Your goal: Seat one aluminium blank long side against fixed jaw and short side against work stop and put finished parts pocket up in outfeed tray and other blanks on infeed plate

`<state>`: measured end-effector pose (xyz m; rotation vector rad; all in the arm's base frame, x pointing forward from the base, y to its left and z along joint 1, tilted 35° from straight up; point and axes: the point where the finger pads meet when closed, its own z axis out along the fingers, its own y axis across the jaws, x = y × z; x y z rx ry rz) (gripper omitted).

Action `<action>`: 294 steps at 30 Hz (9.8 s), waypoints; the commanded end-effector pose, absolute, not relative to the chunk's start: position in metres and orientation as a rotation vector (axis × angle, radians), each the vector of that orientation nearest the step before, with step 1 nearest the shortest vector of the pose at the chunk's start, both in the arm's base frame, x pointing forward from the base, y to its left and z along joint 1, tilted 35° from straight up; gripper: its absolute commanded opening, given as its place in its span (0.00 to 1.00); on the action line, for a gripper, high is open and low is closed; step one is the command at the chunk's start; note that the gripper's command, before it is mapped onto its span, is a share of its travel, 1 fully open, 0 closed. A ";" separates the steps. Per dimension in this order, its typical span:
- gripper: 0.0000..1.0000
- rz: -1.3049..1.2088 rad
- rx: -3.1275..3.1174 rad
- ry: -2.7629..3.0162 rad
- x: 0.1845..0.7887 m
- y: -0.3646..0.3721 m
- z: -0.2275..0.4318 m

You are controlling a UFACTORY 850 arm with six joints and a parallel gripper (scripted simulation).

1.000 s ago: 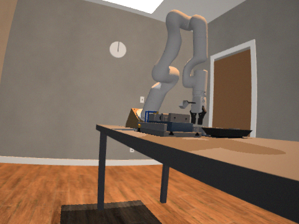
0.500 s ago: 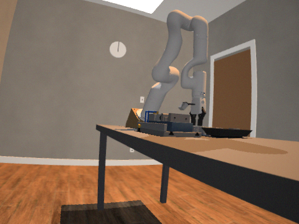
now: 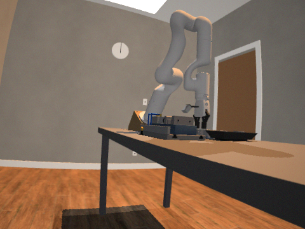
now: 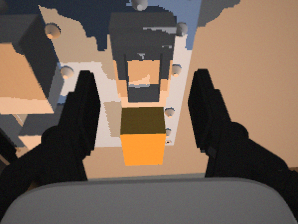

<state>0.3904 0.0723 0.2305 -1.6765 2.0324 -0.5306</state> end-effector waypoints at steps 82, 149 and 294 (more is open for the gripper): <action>0.00 -0.531 -1.676 2.031 0.399 0.072 0.218; 0.00 -0.531 -1.676 2.031 0.383 0.072 0.242; 0.00 -0.531 -1.675 2.031 0.520 0.026 0.416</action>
